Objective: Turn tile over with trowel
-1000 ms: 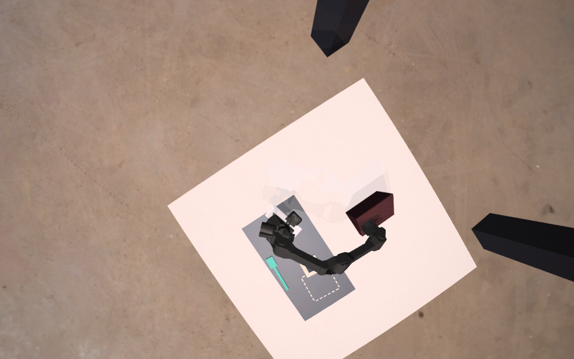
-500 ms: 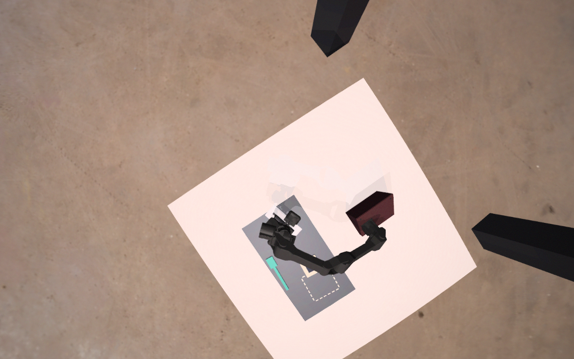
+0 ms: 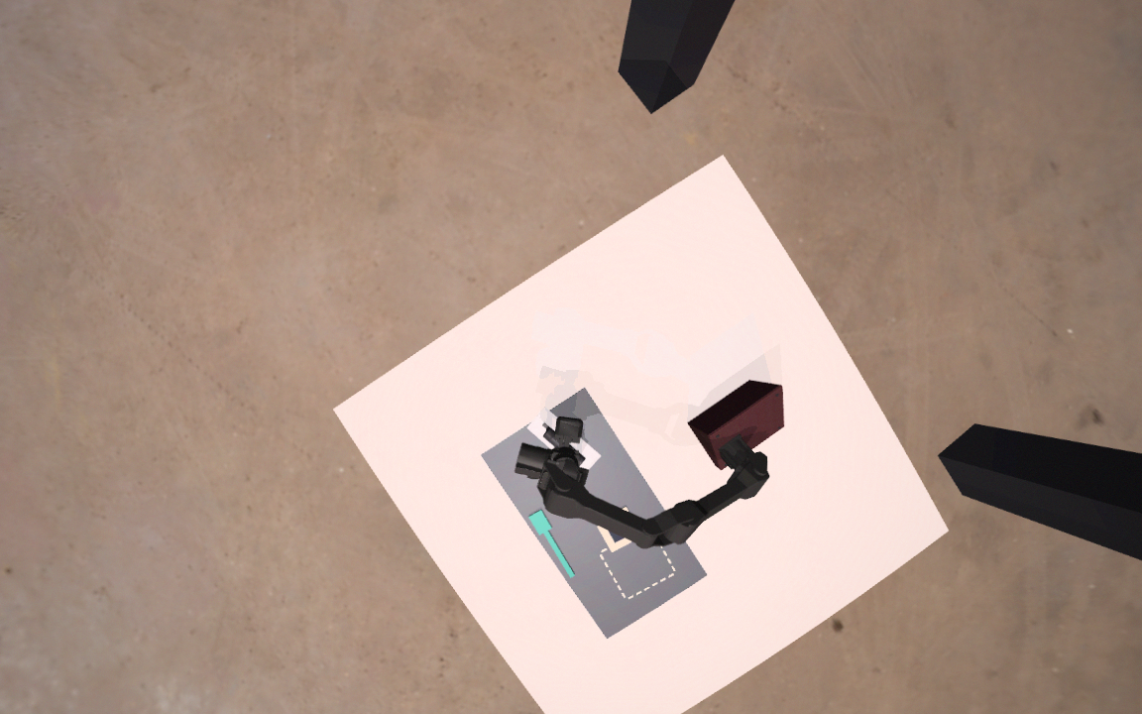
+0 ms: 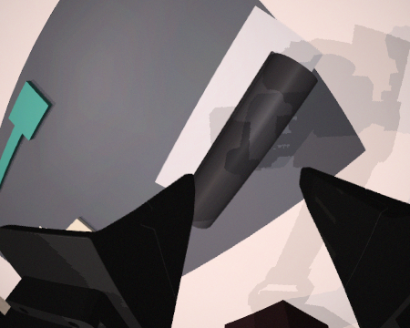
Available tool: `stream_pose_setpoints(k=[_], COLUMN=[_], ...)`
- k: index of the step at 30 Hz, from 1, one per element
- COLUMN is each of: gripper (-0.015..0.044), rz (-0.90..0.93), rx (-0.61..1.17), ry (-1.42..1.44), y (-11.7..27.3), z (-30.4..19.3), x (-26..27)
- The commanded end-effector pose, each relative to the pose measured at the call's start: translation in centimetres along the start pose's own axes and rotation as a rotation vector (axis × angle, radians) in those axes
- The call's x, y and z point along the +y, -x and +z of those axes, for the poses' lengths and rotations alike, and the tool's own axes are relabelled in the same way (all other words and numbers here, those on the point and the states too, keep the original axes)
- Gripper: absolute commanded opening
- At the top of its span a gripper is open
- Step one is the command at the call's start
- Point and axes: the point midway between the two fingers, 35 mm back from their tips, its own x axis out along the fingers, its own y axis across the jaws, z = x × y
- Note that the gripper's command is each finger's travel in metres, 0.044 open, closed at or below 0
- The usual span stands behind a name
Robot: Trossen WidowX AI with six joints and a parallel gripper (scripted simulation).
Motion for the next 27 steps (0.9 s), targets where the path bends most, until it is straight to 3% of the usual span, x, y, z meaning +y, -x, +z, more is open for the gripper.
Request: stream_pose_setpoints(k=[1,27], gripper=[0.0270,0.0270], rz=[-0.003,-0.003], rx=[0.001,0.002], ry=[0.160,1.065], y=[0.06,0.02], z=[-0.01,0.02], x=[-0.06,-0.02])
